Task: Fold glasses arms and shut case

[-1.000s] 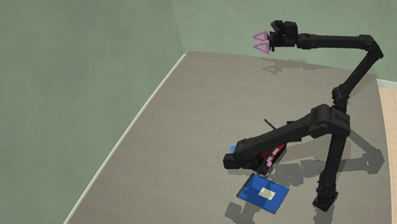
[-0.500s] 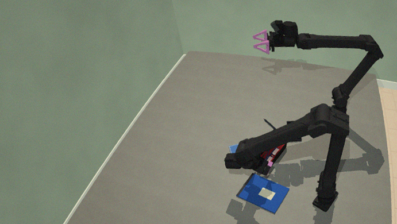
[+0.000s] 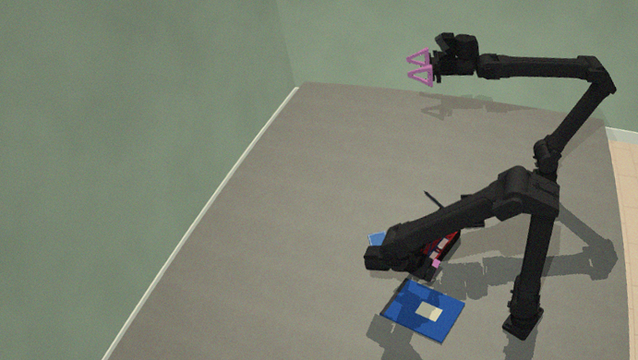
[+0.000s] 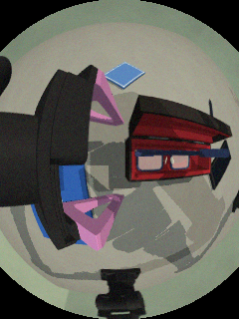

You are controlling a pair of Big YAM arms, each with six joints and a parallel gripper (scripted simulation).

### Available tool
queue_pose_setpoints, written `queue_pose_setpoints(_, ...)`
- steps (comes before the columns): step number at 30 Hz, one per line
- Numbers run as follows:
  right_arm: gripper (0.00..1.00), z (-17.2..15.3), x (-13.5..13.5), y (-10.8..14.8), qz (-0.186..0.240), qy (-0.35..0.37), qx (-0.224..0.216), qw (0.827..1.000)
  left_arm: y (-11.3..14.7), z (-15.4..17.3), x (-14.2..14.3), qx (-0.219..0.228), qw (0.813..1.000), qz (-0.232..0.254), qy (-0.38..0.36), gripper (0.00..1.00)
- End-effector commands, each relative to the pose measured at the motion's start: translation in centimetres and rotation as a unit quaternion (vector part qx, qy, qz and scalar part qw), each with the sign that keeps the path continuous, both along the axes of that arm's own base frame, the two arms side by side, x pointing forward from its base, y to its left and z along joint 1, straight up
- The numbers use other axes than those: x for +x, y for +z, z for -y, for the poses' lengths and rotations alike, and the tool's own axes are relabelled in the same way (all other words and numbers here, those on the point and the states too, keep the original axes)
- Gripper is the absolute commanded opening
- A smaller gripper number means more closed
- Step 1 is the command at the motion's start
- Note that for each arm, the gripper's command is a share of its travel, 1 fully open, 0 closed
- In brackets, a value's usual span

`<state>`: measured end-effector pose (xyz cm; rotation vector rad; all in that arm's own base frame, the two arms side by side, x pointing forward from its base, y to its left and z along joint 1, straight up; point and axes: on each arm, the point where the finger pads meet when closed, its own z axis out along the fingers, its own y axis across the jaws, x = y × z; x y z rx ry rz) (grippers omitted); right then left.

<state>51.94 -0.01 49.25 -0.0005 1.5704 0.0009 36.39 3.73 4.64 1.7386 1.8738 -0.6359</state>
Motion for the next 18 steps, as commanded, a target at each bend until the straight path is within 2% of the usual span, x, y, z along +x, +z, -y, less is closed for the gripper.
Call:
queue_pose_setpoints(1,1.00,0.1,-0.1,1.0,0.008,-0.001,0.002,1.000,-0.7,0.3,0.5,-0.001,1.000,-0.002,0.003,0.96)
queue_pose_setpoints(4,1.00,0.1,-0.1,1.0,0.008,-0.001,0.002,1.000,-0.1,0.1,1.0,0.004,1.000,0.009,0.004,0.96)
queue_pose_setpoints(5,1.00,0.1,-0.1,1.0,0.008,-0.001,0.002,1.000,-0.9,0.5,0.4,-0.001,1.000,-0.003,0.003,0.96)
queue_pose_setpoints(18,1.00,0.1,-0.1,1.0,0.008,-0.001,0.002,1.000,-2.1,1.6,0.6,-0.001,1.000,-0.001,0.003,0.96)
